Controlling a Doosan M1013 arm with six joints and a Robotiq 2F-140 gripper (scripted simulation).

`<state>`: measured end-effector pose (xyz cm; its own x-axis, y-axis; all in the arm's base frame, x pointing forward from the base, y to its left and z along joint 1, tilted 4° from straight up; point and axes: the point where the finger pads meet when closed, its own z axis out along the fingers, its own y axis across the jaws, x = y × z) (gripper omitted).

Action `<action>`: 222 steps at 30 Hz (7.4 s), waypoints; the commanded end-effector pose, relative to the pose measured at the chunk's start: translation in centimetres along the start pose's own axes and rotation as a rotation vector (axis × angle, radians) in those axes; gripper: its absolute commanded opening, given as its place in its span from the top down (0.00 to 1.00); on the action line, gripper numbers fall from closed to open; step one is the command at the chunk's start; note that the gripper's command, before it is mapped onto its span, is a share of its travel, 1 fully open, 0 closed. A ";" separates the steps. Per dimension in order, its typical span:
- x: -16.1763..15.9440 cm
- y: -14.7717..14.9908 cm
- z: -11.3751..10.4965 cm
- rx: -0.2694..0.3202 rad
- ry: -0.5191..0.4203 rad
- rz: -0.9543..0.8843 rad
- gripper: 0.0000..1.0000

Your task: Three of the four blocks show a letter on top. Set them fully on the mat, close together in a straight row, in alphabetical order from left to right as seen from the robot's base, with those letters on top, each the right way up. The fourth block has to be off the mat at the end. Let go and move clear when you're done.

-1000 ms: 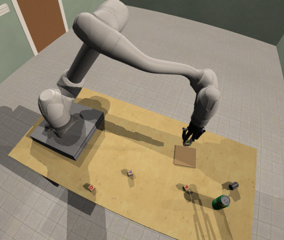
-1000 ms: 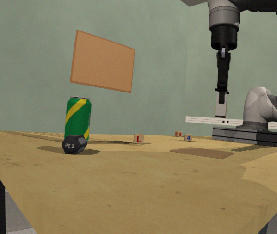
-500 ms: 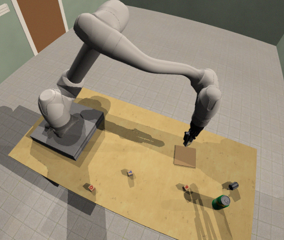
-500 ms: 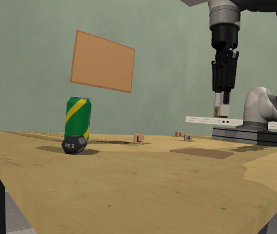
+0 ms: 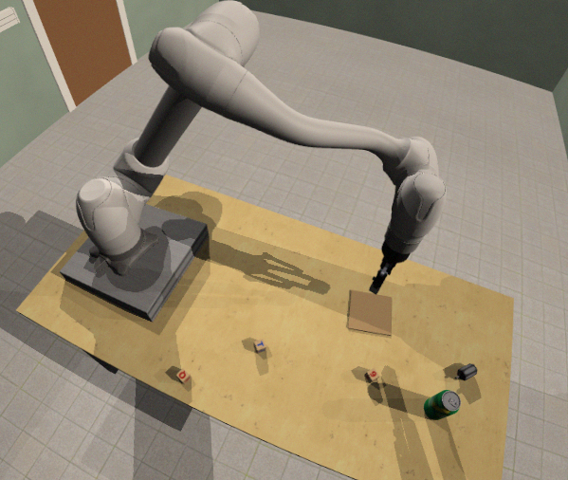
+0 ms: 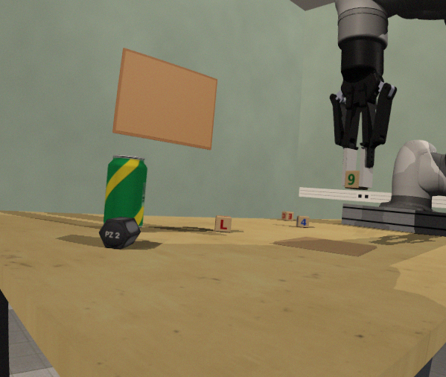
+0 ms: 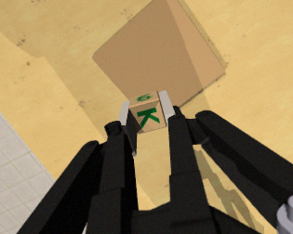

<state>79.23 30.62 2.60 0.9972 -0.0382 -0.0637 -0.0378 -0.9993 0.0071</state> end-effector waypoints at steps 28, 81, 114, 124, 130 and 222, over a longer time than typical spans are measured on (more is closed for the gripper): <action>0.6 -1.1 -0.1 0.004 -0.004 -1.010 0.76; 1.1 -1.9 0.2 0.005 0.000 -1.941 0.76; 1.0 -1.8 9.9 0.005 0.000 -1.941 0.76; 1.1 -1.9 9.7 0.004 0.001 -1.941 0.76; 1.1 -1.9 9.7 0.004 0.001 -1.941 0.76; 0.7 -2.1 9.4 0.002 0.004 -1.941 0.76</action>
<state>79.55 32.21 -7.11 -0.3219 0.9467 0.0156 0.9443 0.3222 -0.0664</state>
